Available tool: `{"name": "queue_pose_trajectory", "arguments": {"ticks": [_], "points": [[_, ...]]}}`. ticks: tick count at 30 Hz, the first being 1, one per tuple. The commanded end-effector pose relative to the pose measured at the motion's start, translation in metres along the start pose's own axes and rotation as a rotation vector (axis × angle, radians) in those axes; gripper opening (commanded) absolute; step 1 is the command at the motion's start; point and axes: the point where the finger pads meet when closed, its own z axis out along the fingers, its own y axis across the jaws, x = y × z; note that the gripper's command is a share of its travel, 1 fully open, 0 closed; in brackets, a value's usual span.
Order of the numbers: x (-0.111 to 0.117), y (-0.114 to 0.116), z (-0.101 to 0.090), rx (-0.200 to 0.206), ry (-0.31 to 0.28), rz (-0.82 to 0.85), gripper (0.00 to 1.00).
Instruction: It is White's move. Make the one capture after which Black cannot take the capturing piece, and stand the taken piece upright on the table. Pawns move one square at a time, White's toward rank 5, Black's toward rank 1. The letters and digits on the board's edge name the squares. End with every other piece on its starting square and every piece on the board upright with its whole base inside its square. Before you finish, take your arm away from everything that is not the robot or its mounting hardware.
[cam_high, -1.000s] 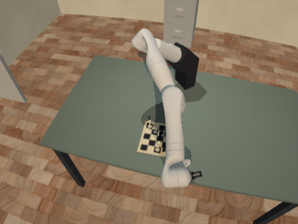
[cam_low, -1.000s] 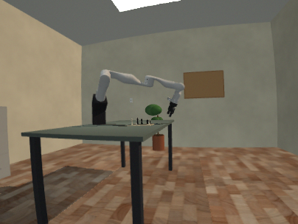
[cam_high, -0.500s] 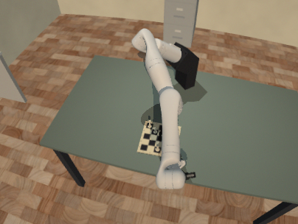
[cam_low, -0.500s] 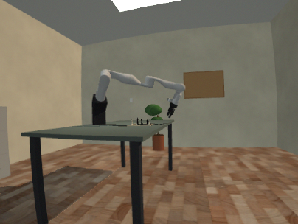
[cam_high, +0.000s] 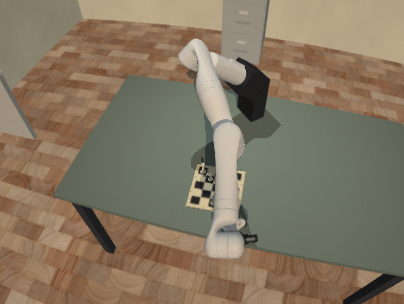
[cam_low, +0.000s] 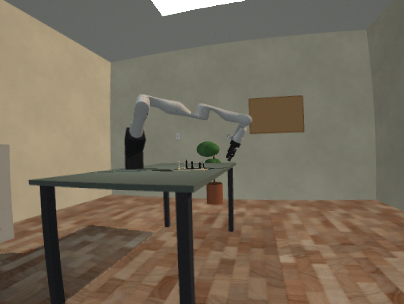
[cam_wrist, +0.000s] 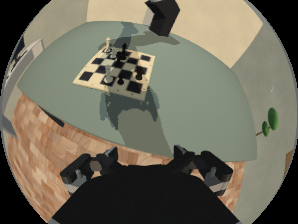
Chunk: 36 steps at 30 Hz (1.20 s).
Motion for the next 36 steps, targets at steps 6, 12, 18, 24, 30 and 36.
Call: {"name": "queue_pose_trajectory", "arguments": {"ticks": [6, 12, 18, 24, 30, 36], "points": [[0.002, -0.014, 0.001, 0.012, 0.012, 0.027, 1.00], [0.005, -0.026, 0.004, 0.025, 0.025, 0.051, 1.00], [0.005, -0.026, 0.004, 0.025, 0.025, 0.051, 1.00], [0.008, -0.037, 0.005, 0.037, 0.037, 0.074, 1.00], [0.011, -0.047, 0.007, 0.048, 0.048, 0.095, 1.00], [0.013, -0.057, 0.009, 0.058, 0.058, 0.115, 1.00]]}}
